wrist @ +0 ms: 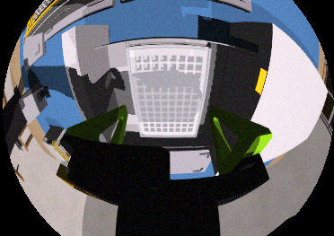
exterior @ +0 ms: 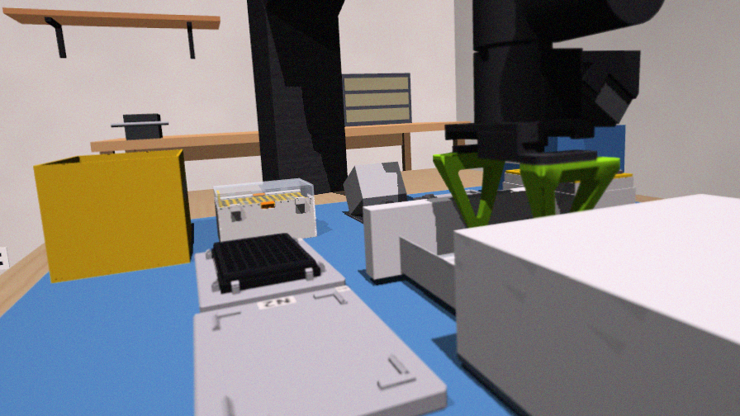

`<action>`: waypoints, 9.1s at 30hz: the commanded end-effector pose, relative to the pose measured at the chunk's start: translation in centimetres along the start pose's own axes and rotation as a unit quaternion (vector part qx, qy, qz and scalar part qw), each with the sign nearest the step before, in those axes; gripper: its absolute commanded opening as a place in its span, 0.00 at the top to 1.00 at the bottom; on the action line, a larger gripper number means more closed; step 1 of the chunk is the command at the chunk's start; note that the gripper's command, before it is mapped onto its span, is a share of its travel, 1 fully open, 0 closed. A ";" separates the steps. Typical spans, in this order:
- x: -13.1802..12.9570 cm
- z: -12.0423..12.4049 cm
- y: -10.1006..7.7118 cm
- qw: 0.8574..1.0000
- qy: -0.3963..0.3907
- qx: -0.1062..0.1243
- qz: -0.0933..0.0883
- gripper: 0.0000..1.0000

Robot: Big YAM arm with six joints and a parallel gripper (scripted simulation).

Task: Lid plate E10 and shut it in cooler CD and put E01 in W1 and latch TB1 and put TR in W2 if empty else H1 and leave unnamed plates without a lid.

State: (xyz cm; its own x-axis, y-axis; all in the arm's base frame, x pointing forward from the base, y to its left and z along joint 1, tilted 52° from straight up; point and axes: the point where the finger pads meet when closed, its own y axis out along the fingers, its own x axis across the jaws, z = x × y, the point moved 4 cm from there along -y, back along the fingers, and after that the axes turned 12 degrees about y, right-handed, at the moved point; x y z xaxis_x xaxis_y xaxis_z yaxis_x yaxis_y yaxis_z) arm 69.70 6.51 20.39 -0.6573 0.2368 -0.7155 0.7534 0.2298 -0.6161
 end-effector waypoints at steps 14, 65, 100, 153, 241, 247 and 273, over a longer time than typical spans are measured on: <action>-1.6 0.1 -4.0 1.000 -0.004 0.000 0.013 0.00; -1.3 -0.1 -9.9 1.000 -0.005 -0.001 0.013 0.00; -1.4 -0.4 -10.7 1.000 -0.003 -0.004 0.014 0.00; 12.5 1.6 -8.4 1.000 0.000 -0.006 0.005 1.00; 15.5 2.8 -4.0 1.000 0.002 -0.003 0.006 1.00; 15.8 2.6 -3.0 1.000 0.001 -0.004 0.003 1.00; 15.8 2.6 -0.1 1.000 0.002 -0.004 0.003 1.00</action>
State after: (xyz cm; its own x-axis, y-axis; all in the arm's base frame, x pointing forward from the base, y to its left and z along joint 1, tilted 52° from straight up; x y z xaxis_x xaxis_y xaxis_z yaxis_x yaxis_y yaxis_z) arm 58.94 7.23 7.97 -0.6643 0.2343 -0.7098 0.7473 0.2284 -0.6240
